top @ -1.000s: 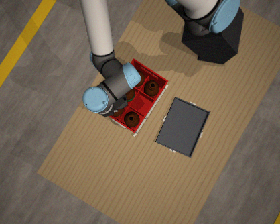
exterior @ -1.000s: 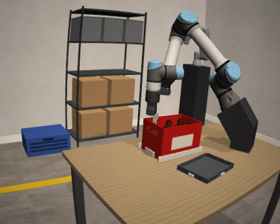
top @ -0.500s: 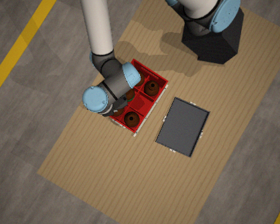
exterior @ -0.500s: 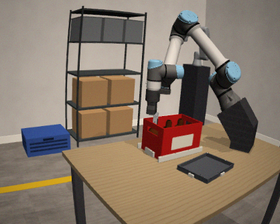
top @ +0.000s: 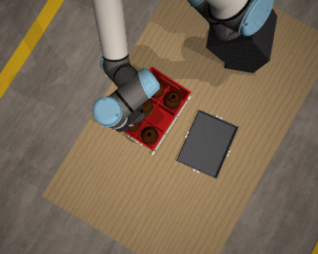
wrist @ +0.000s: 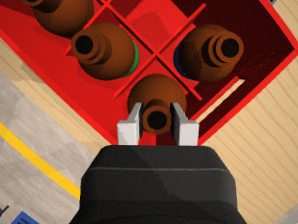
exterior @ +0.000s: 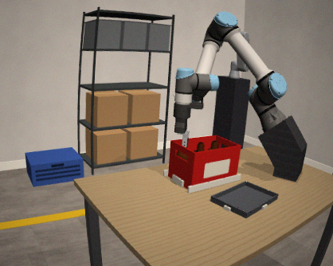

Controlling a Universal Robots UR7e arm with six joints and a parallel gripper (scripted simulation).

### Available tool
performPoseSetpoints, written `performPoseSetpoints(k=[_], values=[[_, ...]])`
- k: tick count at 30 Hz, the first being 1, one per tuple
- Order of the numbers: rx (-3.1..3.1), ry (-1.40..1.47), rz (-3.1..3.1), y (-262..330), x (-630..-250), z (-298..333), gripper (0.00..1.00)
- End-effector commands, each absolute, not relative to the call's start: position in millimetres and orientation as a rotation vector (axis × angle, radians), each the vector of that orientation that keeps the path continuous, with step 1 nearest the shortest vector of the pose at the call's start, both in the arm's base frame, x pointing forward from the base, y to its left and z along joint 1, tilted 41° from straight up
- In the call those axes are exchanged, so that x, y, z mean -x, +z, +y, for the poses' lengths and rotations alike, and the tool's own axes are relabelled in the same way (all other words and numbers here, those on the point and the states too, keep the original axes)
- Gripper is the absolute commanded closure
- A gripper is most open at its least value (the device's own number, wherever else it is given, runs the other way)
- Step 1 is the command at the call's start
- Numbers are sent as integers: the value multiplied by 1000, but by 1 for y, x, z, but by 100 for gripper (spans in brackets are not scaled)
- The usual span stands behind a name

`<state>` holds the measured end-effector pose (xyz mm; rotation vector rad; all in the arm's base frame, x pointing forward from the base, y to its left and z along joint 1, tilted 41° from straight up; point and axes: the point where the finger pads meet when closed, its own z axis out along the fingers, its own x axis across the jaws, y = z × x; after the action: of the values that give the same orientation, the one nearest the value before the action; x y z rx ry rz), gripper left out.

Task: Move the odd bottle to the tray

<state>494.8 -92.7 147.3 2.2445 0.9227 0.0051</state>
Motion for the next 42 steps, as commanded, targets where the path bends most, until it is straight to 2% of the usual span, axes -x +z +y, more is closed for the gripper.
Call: performPoseSetpoints(k=[1, 42], values=[[-2244, 7, 922, 152, -493, -89, 100], [-2244, 7, 922, 165, -487, -78, 100]])
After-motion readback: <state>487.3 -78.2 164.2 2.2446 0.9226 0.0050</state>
